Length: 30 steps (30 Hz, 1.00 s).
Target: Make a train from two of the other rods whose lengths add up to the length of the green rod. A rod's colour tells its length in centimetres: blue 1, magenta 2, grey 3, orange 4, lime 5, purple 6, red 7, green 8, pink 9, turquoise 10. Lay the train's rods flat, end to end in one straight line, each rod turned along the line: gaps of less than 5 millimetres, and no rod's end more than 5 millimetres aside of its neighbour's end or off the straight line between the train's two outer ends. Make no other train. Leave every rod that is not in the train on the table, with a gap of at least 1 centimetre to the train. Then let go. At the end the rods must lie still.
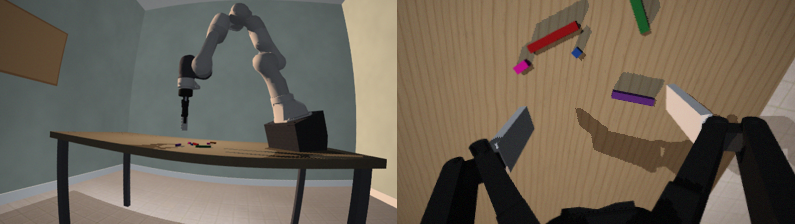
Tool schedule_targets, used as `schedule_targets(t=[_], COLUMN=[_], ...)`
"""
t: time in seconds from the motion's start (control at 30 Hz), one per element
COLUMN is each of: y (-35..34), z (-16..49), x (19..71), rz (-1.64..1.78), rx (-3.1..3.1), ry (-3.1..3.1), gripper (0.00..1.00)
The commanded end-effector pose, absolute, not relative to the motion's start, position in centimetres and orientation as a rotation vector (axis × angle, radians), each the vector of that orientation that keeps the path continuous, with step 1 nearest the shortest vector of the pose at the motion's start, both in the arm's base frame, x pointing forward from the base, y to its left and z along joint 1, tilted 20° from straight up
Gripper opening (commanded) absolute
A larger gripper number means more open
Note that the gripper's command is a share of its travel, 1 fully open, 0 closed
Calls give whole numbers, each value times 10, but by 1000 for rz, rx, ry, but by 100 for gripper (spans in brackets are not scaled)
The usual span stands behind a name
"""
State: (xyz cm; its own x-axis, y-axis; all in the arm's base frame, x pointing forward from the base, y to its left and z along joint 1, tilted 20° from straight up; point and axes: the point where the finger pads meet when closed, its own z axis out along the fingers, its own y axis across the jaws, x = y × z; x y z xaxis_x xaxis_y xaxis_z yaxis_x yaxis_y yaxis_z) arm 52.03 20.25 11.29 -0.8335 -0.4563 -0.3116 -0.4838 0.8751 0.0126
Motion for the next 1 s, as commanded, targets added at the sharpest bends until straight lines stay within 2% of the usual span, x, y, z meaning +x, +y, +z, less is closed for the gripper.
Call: schedule_targets(t=[0.0,0.97], y=[199,174], z=[113,110], x=[518,499], rz=[159,87], rx=[-926,-1305], ry=[2657,2482], gripper=[100,100])
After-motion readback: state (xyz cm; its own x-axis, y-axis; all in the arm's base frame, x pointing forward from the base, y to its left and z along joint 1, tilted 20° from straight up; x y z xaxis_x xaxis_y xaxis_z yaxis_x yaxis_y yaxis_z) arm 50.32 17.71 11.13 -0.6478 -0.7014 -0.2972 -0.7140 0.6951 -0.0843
